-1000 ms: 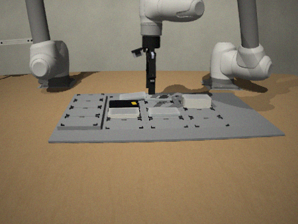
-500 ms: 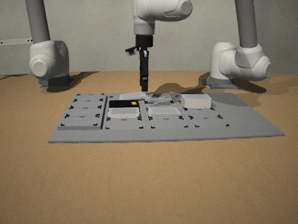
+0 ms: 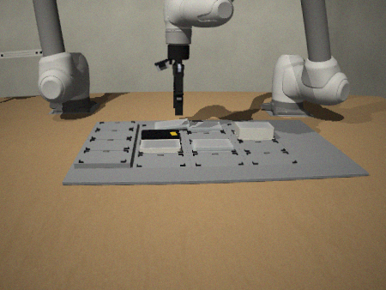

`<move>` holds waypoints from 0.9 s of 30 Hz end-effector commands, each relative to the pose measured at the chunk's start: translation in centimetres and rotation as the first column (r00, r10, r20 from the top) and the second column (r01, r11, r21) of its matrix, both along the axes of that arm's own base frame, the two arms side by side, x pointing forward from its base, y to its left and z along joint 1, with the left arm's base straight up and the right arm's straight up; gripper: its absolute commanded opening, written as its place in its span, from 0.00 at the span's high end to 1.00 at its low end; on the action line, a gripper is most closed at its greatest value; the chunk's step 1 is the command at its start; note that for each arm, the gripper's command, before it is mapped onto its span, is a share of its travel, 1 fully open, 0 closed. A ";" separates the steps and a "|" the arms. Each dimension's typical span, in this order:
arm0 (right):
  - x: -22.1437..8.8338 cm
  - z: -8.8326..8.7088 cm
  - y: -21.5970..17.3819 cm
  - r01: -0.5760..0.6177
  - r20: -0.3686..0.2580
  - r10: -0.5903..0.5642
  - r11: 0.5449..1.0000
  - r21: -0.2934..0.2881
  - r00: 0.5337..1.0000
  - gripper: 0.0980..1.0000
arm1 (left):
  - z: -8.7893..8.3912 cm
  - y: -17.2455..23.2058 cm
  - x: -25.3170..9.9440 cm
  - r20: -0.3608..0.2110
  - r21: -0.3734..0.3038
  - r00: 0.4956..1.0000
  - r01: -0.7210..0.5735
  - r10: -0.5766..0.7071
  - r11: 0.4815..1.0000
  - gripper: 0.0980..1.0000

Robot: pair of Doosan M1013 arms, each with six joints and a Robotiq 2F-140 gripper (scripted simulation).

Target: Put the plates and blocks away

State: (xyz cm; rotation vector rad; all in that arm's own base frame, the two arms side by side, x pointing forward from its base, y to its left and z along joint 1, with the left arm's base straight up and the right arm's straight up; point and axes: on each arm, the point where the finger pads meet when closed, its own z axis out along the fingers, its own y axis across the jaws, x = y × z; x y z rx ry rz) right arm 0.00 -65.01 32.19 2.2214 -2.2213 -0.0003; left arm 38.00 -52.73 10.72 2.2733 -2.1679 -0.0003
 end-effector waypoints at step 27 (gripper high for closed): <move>0.0 0.1 0.0 0.000 0.000 0.000 1.000 -0.001 1.000 0.00 | -1.1 -2.2 -3.5 0.001 -0.001 1.000 0.000 0.000 1.000 0.34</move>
